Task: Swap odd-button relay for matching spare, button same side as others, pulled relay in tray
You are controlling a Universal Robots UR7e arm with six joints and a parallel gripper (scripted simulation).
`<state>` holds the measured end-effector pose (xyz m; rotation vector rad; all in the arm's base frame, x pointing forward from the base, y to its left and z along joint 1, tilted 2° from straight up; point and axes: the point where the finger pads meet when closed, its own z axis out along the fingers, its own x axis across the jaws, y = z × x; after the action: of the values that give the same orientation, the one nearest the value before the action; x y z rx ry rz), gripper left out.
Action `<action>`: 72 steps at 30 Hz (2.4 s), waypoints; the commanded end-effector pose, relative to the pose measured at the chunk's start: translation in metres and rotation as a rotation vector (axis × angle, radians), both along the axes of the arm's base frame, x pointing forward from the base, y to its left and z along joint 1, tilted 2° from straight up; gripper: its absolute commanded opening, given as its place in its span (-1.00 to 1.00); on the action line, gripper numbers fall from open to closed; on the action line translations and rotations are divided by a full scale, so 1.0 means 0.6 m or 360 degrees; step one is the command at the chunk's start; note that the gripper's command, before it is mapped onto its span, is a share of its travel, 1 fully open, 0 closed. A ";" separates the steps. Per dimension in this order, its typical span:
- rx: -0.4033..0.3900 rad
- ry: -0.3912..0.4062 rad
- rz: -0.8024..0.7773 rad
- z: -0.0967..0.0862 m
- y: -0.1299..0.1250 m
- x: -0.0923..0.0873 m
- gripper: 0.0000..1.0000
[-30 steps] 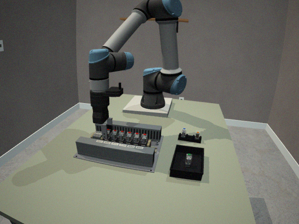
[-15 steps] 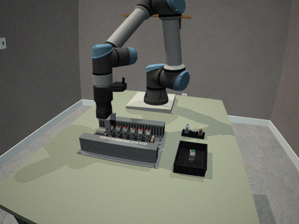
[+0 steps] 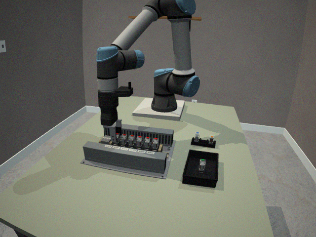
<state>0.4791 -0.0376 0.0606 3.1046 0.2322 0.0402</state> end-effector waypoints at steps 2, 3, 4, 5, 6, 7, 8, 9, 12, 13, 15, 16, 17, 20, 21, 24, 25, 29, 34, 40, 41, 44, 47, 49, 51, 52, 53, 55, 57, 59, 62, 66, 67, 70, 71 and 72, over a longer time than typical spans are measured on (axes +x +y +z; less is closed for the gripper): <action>-0.0001 -0.0002 0.0000 0.001 0.000 0.001 1.00; -0.0001 -0.0002 0.0000 0.001 0.000 0.001 1.00; -0.0001 -0.0002 0.0000 0.001 0.000 0.001 1.00; -0.0001 -0.0002 0.0000 0.002 0.000 0.001 1.00; -0.0001 -0.0002 0.0000 0.004 0.000 0.000 1.00; -0.0001 -0.0002 0.0000 0.005 0.000 0.000 1.00; -0.0001 -0.0002 0.0000 0.006 0.000 0.000 1.00; -0.0001 -0.0002 0.0000 0.008 0.000 0.000 1.00; -0.0001 -0.0002 0.0000 0.008 0.000 0.000 1.00; -0.0001 -0.0002 0.0000 0.008 0.000 0.000 1.00; -0.0001 -0.0002 0.0000 0.008 0.000 0.000 1.00; -0.0001 -0.0002 0.0000 0.008 0.000 0.000 1.00; -0.0001 -0.0002 0.0000 0.008 0.000 0.000 1.00; -0.0001 -0.0002 0.0000 0.008 0.000 0.000 1.00; -0.0001 -0.0002 0.0000 0.008 0.000 0.000 1.00; -0.0001 -0.0002 0.0000 0.012 0.000 0.000 1.00; -0.0001 -0.0002 0.0000 0.013 0.000 0.000 1.00; -0.0001 -0.0002 0.0000 0.014 0.000 0.000 1.00; -0.0001 -0.0002 0.0000 0.014 0.000 0.000 1.00; -0.0001 -0.0002 0.0000 0.017 0.000 0.000 1.00; -0.0001 -0.0002 0.0000 0.018 0.000 0.000 1.00; -0.0001 -0.0002 0.0000 0.021 0.000 0.000 1.00; -0.0001 -0.0002 0.0000 0.021 0.000 0.000 1.00; -0.0001 -0.0002 0.0000 0.021 0.000 0.000 1.00; -0.0001 -0.0002 0.0000 0.021 0.000 0.000 1.00; -0.0001 -0.0002 0.0000 0.021 0.000 0.000 1.00; -0.0001 -0.0002 0.0000 0.021 0.000 0.000 1.00; -0.0001 -0.0002 0.0000 0.021 0.000 0.000 1.00; -0.0001 -0.0002 0.0000 0.025 0.000 0.000 1.00; -0.0001 -0.0002 0.0000 0.029 0.001 0.000 1.00; -0.0001 -0.0002 0.0000 0.031 0.001 0.000 1.00; -0.0001 -0.0002 0.0000 0.031 0.001 0.000 1.00; -0.0001 -0.0002 0.0000 0.031 0.001 0.000 1.00; -0.0001 -0.0002 0.0000 0.031 0.001 0.000 1.00; -0.0001 -0.0002 0.0000 0.031 0.001 0.000 1.00; -0.0001 -0.0002 0.0000 0.031 0.001 0.000 1.00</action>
<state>0.4786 -0.0371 0.0786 3.1046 0.2322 0.0401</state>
